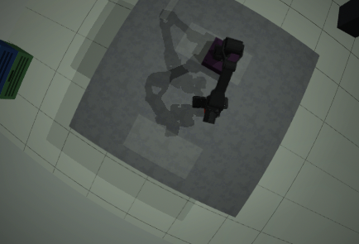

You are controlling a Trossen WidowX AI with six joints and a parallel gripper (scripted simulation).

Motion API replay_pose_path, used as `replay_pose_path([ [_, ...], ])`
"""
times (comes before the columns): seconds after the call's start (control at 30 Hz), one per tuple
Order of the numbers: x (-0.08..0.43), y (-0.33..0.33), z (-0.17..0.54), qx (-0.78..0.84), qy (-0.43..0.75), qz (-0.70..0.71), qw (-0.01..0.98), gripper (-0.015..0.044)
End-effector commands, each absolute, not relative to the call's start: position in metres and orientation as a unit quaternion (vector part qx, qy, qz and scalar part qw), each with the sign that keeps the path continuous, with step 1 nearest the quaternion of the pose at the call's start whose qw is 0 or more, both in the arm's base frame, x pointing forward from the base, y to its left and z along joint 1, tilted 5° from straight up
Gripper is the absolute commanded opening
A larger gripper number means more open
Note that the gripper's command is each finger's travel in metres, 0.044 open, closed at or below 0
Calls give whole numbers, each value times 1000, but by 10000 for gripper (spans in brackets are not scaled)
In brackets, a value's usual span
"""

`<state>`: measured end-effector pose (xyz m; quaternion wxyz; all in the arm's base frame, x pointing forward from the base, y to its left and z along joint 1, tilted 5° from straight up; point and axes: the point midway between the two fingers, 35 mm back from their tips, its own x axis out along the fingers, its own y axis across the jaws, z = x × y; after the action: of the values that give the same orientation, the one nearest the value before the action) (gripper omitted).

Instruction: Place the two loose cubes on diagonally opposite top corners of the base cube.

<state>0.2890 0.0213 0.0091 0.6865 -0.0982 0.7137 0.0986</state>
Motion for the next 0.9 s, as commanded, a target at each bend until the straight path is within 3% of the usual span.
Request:
replay_pose_path([
  [0.0, 287, 22, -3, -95, 718, 99, 682, 105],
  [0.87, 286, 22, -6, -96, 718, 100, 682, 105],
])
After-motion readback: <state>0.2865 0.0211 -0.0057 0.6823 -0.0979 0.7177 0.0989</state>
